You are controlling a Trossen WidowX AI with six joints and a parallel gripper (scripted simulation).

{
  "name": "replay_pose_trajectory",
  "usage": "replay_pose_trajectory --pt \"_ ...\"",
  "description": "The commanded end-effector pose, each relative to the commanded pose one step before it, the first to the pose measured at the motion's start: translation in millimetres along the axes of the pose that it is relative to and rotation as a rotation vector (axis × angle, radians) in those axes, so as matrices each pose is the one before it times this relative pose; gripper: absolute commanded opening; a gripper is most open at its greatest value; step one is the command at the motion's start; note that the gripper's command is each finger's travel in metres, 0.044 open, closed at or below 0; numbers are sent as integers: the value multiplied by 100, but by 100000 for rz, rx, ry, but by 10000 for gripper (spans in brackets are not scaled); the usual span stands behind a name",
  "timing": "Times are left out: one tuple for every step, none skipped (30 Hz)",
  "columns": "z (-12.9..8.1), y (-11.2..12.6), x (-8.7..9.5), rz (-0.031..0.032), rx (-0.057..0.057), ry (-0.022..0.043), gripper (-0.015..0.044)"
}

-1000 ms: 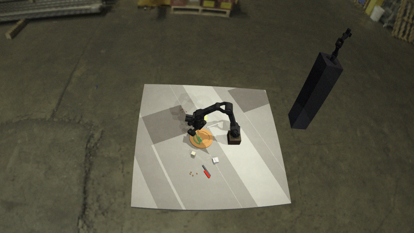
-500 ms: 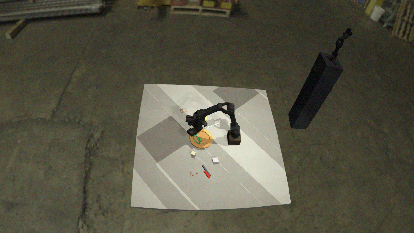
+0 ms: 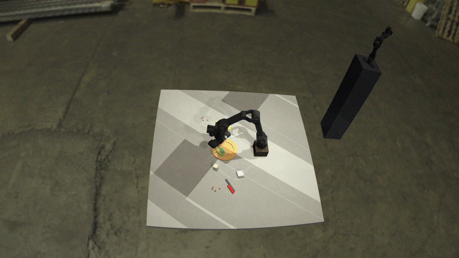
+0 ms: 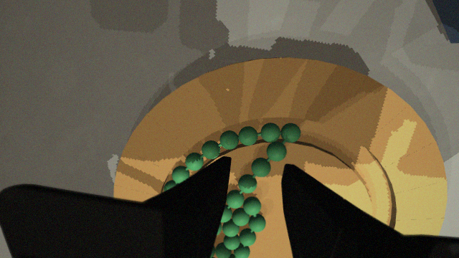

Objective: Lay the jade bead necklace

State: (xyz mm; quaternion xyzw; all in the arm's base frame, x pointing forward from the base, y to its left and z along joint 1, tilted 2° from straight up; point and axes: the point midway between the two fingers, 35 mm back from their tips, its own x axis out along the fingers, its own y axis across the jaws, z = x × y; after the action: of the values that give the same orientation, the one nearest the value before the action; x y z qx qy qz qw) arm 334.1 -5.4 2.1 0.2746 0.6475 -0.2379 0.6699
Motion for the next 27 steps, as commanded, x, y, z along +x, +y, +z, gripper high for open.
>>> replay_pose_trajectory --pt "-364 -257 959 -861 439 1213 120" --pt "-24 -15 164 -45 27 66 120" --pt "-25 -15 164 -45 27 66 120" --pt "-21 -13 135 -37 22 54 120" --pt "-13 -8 82 -23 13 33 120" --pt "-4 -3 27 -8 4 11 120" --pt "0 0 0 0 0 0 120" --pt "0 0 0 0 0 0 120" --pt "0 0 0 0 0 0 120" --pt "0 0 0 0 0 0 120" --pt "0 0 0 0 0 0 120" --pt "0 0 0 0 0 0 120" --pt "167 96 -203 206 -329 -488 94" --pt "0 0 0 0 0 0 67" --pt "0 0 0 0 0 0 41" --pt "0 0 0 0 0 0 35" --pt "0 0 0 0 0 0 28" --pt "0 0 0 0 0 0 21" --pt "0 0 0 0 0 0 15" --pt "0 0 0 0 0 0 8" --pt "0 0 0 0 0 0 1" --pt "0 0 0 0 0 0 0" --pt "0 0 0 0 0 0 0" --pt "0 0 0 0 0 0 0" --pt "0 0 0 0 0 0 0" --pt "0 0 0 0 0 0 0" --pt "0 0 0 0 0 0 0"
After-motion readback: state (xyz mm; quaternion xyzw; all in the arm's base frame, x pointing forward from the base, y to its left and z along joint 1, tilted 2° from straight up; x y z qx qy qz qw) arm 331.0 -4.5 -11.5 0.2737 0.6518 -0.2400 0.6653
